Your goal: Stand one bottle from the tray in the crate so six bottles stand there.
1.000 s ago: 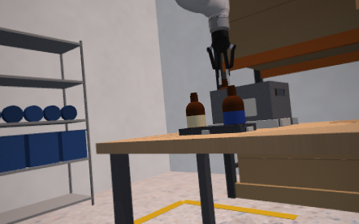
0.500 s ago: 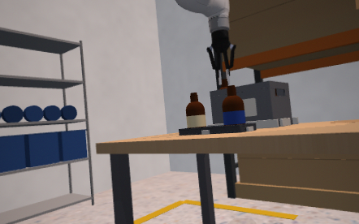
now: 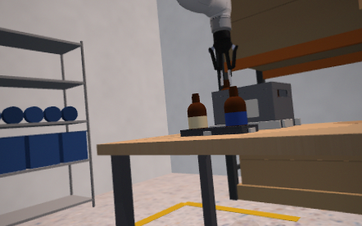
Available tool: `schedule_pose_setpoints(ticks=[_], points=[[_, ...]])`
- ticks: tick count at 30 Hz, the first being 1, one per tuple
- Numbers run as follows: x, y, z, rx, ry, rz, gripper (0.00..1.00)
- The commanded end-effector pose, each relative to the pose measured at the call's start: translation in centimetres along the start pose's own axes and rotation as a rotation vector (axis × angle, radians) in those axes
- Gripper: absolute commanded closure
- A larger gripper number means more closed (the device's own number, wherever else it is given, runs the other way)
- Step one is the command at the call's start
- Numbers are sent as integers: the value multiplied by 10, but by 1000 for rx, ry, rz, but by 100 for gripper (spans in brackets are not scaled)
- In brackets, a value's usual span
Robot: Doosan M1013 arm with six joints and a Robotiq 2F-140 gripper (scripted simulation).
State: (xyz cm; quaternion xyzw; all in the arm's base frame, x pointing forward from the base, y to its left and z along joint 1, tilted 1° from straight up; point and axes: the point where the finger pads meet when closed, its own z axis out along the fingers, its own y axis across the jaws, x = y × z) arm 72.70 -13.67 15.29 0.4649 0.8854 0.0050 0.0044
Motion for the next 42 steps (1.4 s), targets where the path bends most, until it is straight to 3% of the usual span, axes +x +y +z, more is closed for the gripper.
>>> schedule_pose_setpoints(ticks=[1, 42], points=[[-1, -1, 3, 0, 1, 0, 100], [0, 0, 35, 0, 1, 0, 100]])
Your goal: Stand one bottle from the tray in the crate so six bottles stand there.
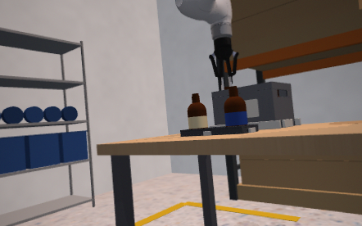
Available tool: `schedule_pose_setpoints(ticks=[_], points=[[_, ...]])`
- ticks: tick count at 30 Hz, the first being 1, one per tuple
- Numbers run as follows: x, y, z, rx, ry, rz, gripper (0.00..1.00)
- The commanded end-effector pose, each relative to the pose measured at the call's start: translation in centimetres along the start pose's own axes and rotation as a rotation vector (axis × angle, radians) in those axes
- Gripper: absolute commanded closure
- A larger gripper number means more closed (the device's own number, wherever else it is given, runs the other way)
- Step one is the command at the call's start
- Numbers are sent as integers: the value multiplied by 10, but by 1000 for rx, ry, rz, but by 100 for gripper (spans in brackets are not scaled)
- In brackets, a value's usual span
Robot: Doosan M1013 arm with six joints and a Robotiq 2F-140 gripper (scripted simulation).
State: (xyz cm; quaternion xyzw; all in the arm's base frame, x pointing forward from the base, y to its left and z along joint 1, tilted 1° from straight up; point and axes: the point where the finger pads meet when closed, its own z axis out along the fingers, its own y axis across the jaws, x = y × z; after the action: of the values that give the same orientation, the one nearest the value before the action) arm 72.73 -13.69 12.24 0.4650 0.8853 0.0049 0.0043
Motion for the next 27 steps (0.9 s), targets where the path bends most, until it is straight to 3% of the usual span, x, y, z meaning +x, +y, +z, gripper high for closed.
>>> schedule_pose_setpoints(ticks=[1, 27], points=[[0, 0, 5, 0, 1, -1, 100], [0, 0, 12, 0, 1, -1, 100]])
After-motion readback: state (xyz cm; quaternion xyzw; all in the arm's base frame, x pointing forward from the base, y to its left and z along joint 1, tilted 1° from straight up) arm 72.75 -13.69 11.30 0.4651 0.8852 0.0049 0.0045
